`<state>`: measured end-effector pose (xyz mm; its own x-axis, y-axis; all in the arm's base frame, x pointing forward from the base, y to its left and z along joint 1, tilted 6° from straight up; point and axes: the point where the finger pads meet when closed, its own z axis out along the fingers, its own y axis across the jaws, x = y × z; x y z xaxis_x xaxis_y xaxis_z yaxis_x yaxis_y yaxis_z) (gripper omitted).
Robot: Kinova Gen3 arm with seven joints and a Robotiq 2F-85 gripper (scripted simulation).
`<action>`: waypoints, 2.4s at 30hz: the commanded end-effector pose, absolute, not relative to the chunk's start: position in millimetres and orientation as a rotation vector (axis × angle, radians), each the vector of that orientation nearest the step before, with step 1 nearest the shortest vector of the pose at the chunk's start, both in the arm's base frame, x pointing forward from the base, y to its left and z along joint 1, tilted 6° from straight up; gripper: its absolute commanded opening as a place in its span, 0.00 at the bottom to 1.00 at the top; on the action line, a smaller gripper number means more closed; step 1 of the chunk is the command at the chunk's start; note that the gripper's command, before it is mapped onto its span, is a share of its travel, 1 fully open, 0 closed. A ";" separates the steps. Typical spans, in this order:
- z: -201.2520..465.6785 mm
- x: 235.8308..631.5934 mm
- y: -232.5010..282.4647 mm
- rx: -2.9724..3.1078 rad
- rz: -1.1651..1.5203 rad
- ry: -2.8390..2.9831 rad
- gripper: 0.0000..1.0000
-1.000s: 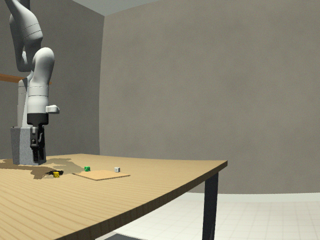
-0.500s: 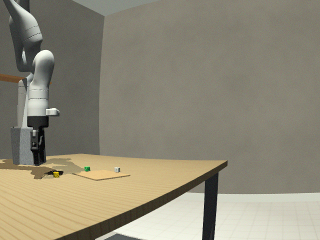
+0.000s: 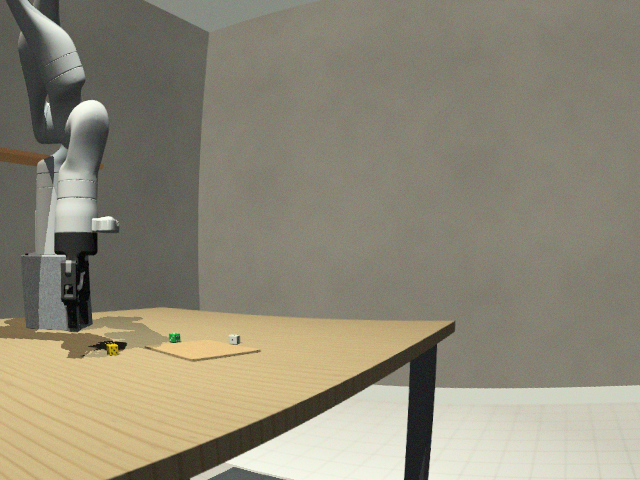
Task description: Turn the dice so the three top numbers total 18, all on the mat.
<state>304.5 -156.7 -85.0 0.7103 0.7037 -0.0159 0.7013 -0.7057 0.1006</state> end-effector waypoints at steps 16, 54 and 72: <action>-84.6 304.9 -156.8 2.812 0.037 1.159 1.00; -91.0 296.7 -86.0 2.812 0.037 1.159 1.00; -97.9 288.0 -10.2 2.812 0.037 1.159 1.00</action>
